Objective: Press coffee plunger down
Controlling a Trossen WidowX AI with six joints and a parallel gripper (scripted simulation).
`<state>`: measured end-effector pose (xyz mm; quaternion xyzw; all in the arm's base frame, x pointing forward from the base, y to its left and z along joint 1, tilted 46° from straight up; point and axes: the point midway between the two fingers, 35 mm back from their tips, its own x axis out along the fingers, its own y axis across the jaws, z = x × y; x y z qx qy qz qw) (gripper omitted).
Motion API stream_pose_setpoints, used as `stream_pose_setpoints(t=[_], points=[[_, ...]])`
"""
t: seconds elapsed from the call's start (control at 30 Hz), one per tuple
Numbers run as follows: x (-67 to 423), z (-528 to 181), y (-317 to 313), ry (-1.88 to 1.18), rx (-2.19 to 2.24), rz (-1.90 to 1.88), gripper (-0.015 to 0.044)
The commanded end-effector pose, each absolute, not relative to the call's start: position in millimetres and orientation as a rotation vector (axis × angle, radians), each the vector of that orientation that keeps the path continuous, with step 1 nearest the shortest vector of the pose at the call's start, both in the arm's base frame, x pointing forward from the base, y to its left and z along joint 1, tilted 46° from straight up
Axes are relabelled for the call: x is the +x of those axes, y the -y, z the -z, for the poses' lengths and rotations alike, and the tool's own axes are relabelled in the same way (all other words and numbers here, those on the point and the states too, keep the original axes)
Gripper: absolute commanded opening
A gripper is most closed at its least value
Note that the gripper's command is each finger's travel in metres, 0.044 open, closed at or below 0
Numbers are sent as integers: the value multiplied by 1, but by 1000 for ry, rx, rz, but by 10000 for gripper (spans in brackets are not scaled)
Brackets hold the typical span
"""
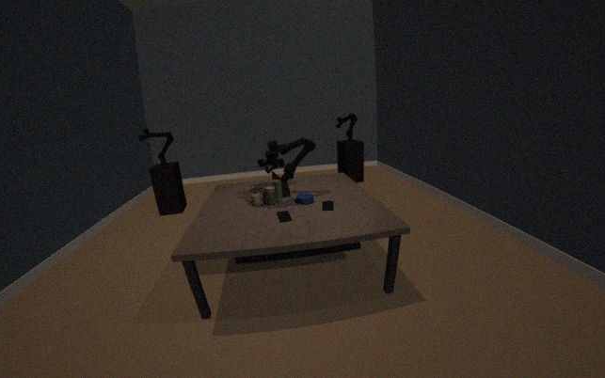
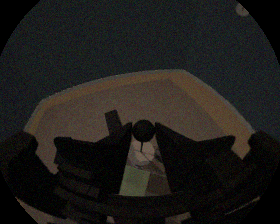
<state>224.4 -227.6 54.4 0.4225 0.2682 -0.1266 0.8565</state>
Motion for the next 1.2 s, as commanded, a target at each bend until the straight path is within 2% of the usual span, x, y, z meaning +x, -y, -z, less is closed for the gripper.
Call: stream_pose_setpoints(t=[0.0, 1.17], points=[[226, -47, 223, -574, 895, 264, 115], [239, -1, 189, -576, 895, 265, 115]])
